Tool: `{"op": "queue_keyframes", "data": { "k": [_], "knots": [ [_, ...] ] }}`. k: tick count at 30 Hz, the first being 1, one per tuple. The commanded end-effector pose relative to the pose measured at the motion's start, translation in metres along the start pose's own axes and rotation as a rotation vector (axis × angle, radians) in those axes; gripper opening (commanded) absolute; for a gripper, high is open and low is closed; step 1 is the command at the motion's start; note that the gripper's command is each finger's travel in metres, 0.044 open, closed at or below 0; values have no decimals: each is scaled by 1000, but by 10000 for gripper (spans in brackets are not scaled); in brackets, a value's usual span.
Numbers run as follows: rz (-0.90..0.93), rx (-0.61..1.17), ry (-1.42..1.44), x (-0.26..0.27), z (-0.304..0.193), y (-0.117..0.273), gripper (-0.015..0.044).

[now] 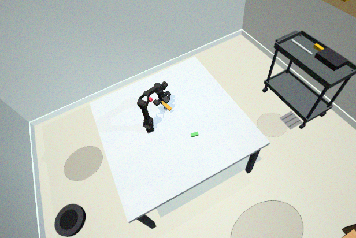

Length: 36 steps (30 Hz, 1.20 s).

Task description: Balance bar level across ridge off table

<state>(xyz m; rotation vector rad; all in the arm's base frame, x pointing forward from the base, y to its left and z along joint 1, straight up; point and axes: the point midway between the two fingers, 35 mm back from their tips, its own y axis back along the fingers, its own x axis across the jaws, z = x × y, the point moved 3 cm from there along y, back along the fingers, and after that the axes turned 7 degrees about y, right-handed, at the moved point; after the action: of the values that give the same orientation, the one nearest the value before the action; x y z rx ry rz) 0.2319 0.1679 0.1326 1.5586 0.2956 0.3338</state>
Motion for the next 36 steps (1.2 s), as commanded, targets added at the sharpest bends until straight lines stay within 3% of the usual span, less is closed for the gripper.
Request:
{"op": "queue_keyframes", "data": {
  "k": [1, 36],
  "knots": [
    [0, 0, -3, 0, 0, -1, 0],
    [0, 0, -3, 0, 0, -4, 0]
  ]
}}
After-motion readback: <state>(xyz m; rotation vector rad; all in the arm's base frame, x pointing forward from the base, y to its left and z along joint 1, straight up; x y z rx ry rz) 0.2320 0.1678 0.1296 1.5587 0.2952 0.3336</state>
